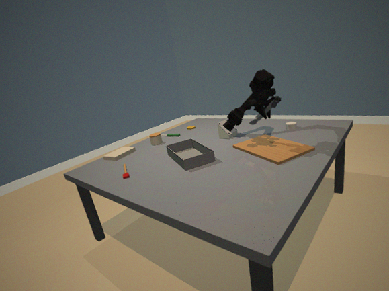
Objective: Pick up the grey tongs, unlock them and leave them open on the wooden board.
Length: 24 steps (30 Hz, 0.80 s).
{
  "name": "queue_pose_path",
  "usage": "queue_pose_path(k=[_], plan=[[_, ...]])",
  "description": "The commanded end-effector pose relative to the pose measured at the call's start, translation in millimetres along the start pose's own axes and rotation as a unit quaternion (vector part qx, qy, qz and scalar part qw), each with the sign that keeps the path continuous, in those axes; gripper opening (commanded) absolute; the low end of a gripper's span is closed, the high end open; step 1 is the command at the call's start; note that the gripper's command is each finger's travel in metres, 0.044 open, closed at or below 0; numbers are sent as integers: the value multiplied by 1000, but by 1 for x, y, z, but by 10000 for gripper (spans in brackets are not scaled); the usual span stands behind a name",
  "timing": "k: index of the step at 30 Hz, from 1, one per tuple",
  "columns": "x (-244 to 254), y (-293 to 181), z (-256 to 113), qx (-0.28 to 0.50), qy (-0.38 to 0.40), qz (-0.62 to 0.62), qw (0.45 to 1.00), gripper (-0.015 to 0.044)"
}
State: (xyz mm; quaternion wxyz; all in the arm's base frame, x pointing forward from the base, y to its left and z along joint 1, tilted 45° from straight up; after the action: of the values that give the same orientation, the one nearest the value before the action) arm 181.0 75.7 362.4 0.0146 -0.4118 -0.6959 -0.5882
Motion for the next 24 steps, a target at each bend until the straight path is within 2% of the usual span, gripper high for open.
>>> queue_pose_path(k=[1,24], plan=[[0,-2,-3,-33,11,4,999,-150],[0,-35,-18,-137,80,0,987,-150]])
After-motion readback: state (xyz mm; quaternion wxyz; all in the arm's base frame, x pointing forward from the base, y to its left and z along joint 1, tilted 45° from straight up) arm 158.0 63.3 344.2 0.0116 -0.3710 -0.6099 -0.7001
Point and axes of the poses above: the point midway between the two fingers, 35 mm back from their tips, its own z axis out along the fingers, its own x axis across the jaws, y = z × x, the point moved 5 cm from there along -z, back along the fingers, and after that the axes turned 14 degrees about z, right-handed, at the moved point
